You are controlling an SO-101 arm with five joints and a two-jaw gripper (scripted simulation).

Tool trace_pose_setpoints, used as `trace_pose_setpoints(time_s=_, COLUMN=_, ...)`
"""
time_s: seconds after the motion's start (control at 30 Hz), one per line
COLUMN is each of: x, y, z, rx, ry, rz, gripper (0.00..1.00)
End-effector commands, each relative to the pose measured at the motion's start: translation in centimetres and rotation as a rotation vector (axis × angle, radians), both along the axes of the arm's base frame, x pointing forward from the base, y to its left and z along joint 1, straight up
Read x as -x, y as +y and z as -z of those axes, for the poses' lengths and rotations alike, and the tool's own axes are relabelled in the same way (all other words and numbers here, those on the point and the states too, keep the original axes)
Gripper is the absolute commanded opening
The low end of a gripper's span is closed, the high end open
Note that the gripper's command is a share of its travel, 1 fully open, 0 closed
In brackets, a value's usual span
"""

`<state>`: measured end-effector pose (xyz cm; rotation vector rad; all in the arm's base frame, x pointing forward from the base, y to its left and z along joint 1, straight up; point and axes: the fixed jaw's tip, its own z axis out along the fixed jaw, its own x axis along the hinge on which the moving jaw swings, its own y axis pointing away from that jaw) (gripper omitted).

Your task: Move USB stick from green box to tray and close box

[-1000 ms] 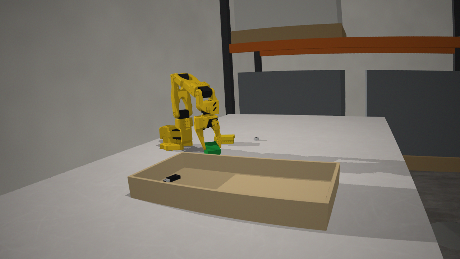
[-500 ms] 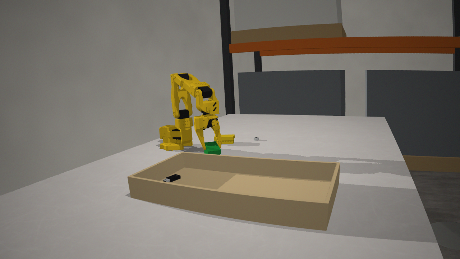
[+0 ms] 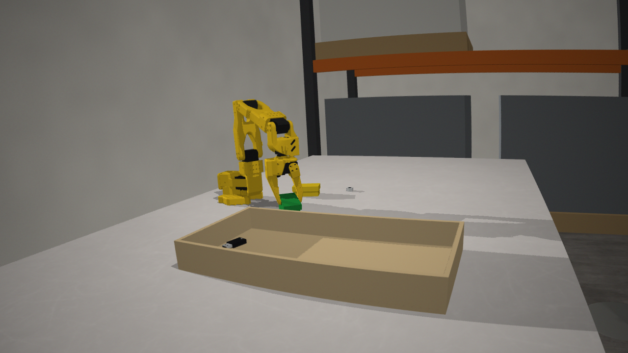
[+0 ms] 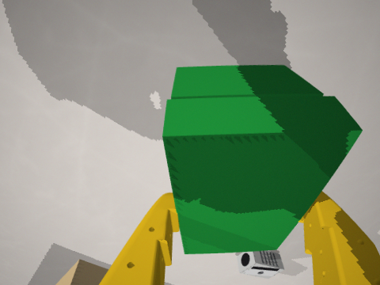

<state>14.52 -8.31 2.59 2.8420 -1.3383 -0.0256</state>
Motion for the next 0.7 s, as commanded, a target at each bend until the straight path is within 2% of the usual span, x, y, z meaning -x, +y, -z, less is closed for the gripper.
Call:
trace_pose_setpoints(time_s=0.0, x=-0.39, y=0.03, z=0.24, rx=0.007, ry=-0.015, rz=0.002, gripper=0.21)
trace_pose_setpoints(time_s=0.67, x=-0.4, y=0.03, z=0.46, rx=0.007, ry=-0.015, rz=0.002, gripper=0.21)
